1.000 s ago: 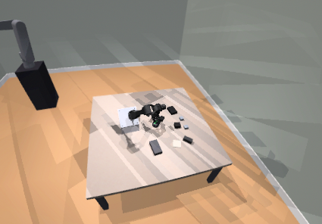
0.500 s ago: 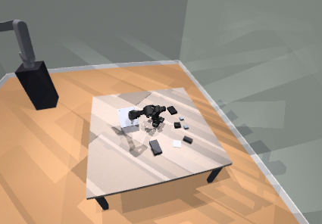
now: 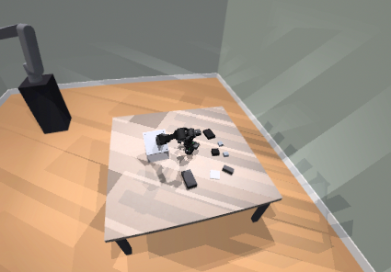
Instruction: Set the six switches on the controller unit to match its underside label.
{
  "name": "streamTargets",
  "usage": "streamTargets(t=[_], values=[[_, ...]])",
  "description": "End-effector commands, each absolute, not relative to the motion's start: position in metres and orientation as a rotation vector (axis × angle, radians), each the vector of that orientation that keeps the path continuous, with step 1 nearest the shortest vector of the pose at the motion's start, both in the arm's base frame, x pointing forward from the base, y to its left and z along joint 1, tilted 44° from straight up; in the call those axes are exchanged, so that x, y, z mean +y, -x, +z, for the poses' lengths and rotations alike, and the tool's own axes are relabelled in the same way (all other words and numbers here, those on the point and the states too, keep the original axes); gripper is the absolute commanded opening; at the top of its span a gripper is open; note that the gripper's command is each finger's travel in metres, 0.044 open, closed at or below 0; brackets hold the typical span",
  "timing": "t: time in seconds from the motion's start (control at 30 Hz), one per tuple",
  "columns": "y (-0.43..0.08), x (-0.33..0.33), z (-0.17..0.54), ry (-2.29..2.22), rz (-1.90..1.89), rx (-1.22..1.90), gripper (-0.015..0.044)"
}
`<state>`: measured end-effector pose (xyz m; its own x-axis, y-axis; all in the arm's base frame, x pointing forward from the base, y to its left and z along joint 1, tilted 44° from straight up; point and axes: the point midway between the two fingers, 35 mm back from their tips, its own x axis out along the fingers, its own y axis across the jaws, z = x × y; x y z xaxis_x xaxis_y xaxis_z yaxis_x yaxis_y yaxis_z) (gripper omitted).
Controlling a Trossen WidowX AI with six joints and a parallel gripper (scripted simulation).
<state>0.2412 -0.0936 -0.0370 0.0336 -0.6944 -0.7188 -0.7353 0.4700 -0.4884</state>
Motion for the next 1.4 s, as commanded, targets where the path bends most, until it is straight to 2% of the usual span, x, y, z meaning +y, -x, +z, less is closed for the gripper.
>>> streamTargets(t=[0.0, 0.2, 0.53, 1.37], values=[[-0.24, -0.094, -0.038, 1.248, 0.052, 1.683, 0.0], [-0.239, -0.062, -0.006, 1.247, 0.054, 1.683, 0.0], [-0.252, -0.051, -0.017, 1.246, 0.053, 1.682, 0.0], [-0.254, -0.075, -0.04, 1.247, 0.053, 1.682, 0.0]])
